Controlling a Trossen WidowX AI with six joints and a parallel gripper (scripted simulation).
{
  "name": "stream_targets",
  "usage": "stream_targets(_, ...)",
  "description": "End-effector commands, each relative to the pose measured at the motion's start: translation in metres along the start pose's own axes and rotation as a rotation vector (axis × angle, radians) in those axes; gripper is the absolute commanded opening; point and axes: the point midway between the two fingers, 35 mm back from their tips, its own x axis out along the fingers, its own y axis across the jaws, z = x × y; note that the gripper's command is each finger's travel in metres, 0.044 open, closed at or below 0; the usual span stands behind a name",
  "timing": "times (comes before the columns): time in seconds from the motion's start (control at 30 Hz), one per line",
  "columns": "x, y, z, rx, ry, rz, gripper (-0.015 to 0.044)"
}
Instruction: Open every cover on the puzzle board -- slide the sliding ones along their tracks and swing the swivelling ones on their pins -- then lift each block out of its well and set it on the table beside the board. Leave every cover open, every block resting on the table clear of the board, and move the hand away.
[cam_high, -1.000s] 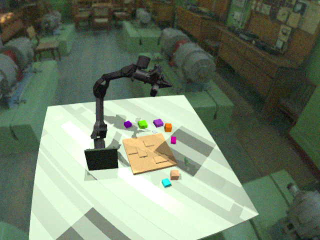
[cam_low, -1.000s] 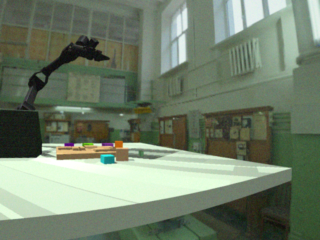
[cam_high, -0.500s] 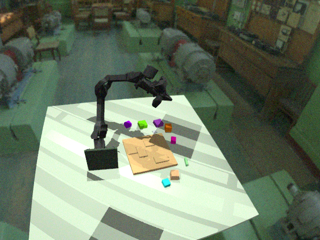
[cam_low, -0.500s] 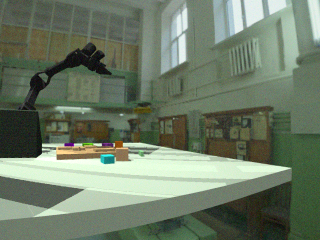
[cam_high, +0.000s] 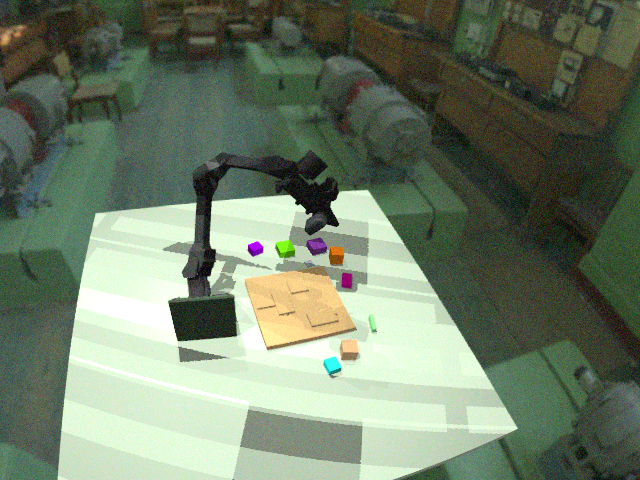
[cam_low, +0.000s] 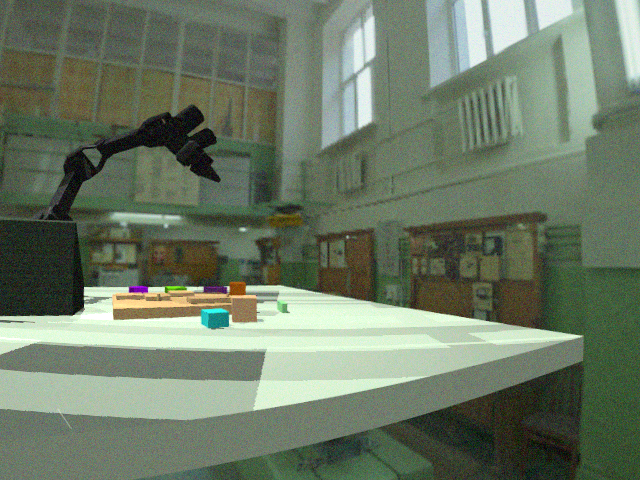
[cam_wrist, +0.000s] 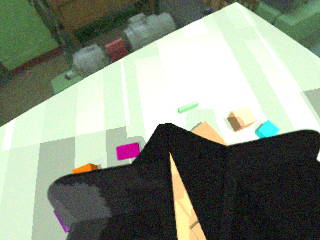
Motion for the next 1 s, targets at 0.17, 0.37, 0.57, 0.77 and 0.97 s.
stream_targets(0.17, 0.028, -0.004, -0.045, -0.083, 0.164, 0.001, 0.0000)
stream_targets(0.37, 0.041, -0.006, -0.074, -0.140, 0.264, 0.006, 0.0000)
stream_targets(0.57, 0.052, -0.007, -0.105, -0.198, 0.368, 0.017, 0.0000)
stream_targets(0.77, 0.060, -0.009, -0.136, -0.256, 0.472, 0.034, 0.0000)
stream_targets(0.97, 0.065, -0.010, -0.167, -0.314, 0.579, 0.057, 0.0000)
